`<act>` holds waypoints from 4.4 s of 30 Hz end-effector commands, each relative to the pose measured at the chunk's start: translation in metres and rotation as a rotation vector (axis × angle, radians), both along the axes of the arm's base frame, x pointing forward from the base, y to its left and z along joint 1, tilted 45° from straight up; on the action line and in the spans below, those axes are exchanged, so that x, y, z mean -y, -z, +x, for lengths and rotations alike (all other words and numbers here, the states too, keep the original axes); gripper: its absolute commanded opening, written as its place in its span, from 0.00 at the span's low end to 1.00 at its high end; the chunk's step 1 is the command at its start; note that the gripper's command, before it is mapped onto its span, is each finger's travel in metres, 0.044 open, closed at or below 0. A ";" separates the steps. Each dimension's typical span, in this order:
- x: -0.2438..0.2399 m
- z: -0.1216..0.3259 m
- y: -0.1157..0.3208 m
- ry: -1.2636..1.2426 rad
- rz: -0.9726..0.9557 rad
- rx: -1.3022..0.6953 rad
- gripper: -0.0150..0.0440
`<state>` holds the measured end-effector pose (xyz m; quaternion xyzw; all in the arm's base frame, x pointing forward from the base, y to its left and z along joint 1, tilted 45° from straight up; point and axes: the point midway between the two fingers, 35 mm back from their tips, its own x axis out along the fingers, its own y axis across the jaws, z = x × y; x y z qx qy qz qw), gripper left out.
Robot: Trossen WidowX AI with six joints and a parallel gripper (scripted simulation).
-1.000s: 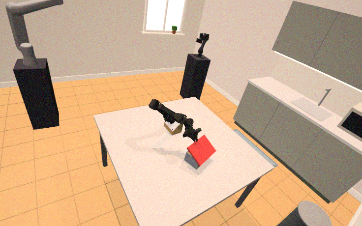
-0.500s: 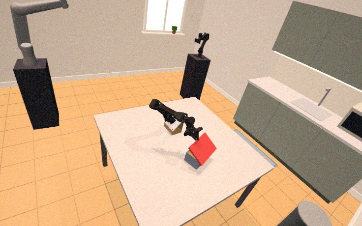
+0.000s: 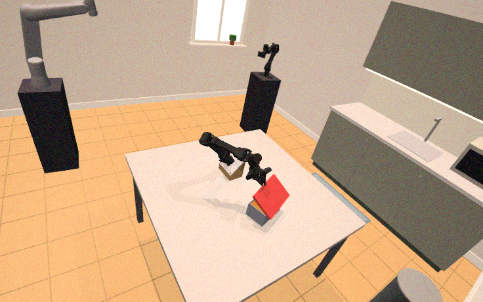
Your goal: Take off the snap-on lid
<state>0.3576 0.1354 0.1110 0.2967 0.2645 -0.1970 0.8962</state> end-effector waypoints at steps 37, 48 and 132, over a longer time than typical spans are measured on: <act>-0.037 -0.012 -0.010 -0.009 0.017 0.015 0.25; -0.051 -0.020 0.005 -0.009 0.018 0.014 0.25; -0.159 -0.085 0.117 -0.009 0.030 0.012 0.25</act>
